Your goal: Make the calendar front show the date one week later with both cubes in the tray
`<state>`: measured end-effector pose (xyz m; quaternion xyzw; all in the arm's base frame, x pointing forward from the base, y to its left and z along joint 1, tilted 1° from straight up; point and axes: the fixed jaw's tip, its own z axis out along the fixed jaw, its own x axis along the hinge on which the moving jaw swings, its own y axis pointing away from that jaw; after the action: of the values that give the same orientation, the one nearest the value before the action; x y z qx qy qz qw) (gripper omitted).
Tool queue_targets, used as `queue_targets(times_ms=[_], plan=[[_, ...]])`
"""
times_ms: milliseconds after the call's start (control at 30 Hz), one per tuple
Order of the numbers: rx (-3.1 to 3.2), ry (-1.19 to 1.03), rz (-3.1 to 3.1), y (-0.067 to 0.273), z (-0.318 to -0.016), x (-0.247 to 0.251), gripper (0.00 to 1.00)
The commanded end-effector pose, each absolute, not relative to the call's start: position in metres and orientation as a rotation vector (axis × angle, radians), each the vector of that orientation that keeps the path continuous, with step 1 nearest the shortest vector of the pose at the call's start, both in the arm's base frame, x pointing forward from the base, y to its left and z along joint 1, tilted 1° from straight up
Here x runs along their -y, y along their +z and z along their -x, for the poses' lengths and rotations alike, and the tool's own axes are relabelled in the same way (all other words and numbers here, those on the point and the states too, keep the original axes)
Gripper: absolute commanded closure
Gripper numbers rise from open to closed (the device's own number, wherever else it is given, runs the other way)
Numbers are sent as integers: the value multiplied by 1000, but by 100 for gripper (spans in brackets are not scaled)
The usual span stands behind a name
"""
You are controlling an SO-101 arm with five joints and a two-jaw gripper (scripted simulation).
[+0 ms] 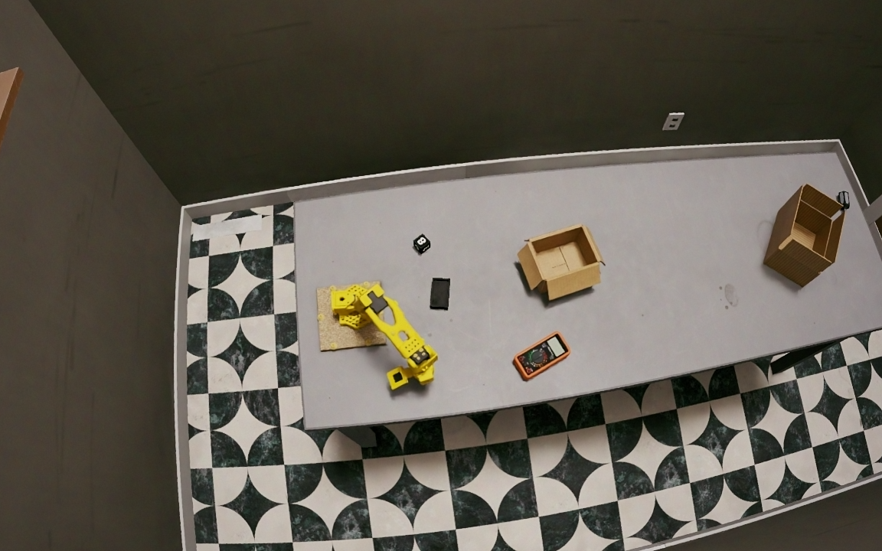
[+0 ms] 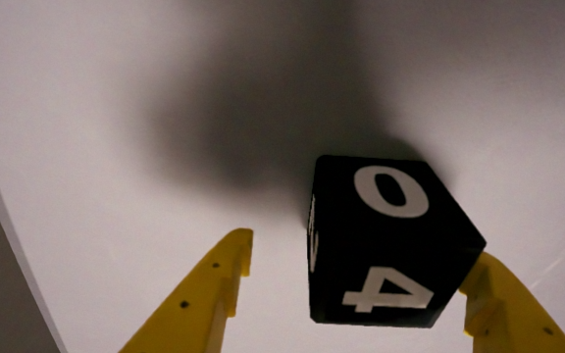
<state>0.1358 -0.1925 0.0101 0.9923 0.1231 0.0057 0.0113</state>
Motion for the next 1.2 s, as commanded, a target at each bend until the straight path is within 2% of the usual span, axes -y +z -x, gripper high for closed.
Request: queue_targets(times_ms=[0,500,1167], plan=[[-392,2,-3115,5,-132,190,65],[-398,2,-3114,5,-132,188,68],[-398,2,-3114,5,-130,182,77]])
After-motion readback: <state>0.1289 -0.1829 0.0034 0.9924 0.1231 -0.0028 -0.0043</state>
